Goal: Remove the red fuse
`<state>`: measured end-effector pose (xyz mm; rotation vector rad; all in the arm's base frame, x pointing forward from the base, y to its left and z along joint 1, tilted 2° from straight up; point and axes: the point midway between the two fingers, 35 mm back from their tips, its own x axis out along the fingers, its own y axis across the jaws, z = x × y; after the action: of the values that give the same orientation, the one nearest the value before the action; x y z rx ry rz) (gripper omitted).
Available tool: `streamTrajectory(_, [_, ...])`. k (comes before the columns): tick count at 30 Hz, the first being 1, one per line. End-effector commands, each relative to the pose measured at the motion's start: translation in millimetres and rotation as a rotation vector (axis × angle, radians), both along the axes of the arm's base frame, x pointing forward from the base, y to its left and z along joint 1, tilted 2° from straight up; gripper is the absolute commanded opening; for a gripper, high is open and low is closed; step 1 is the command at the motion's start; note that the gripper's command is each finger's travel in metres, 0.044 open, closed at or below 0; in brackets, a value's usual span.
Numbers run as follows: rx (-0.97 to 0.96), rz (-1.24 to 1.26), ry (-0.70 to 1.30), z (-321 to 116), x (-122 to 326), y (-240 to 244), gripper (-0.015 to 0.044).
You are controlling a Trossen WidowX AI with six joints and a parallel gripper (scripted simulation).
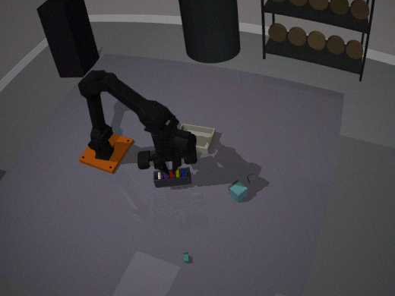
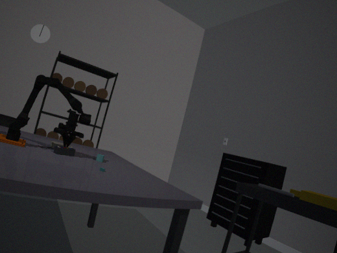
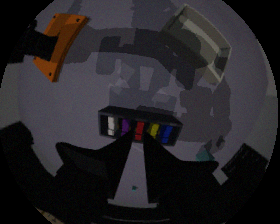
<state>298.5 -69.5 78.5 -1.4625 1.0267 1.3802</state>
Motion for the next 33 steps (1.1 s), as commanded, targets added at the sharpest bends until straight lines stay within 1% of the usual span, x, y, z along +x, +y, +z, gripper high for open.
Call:
streamTrajectory(1, [0.004,0.005,-0.002,-1,0,0,0.0074])
streamTrajectory(23, [0.004,0.005,-0.002,-11,1,0,0.0074])
streamTrajectory(33, [0.0,0.001,-0.001,-10,1,0,0.0007])
